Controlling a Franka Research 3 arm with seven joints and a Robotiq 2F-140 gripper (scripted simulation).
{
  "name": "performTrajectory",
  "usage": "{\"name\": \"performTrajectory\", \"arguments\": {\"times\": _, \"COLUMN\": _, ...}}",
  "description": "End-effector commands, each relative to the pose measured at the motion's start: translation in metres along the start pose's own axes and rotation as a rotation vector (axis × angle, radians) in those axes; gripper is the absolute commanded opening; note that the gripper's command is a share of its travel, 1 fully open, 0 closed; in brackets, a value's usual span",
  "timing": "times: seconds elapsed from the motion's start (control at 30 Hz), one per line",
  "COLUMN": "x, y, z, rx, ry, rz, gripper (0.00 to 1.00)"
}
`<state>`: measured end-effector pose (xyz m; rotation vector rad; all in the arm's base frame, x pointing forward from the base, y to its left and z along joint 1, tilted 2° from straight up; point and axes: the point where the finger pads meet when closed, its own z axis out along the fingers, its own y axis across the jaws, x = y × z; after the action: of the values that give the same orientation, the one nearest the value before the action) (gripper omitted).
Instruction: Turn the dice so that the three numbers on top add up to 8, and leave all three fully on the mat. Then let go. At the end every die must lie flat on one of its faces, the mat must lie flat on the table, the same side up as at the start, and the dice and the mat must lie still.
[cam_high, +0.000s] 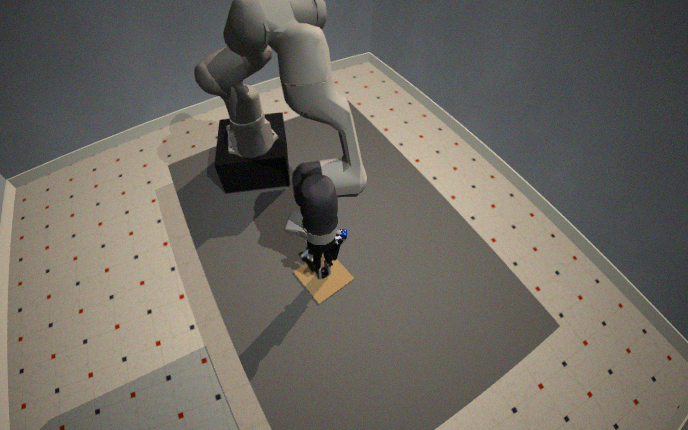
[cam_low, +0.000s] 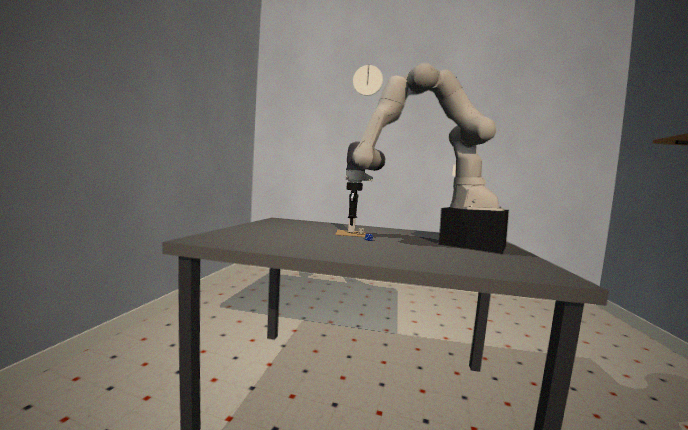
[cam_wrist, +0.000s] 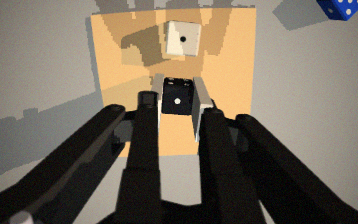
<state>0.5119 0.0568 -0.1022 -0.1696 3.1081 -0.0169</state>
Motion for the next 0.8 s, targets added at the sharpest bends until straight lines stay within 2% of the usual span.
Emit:
{"name": "performTrajectory", "arguments": {"times": 0.0, "x": -0.0016, "y": 0.0001, "z": 0.0008, "rx": 0.0, "ry": -0.004, "rz": -0.004, "gripper": 0.13}}
{"name": "performTrajectory", "arguments": {"times": 0.77, "x": -0.0016, "y": 0.0001, "z": 0.0035, "rx": 0.0, "ry": -0.004, "rz": -0.004, "gripper": 0.13}}
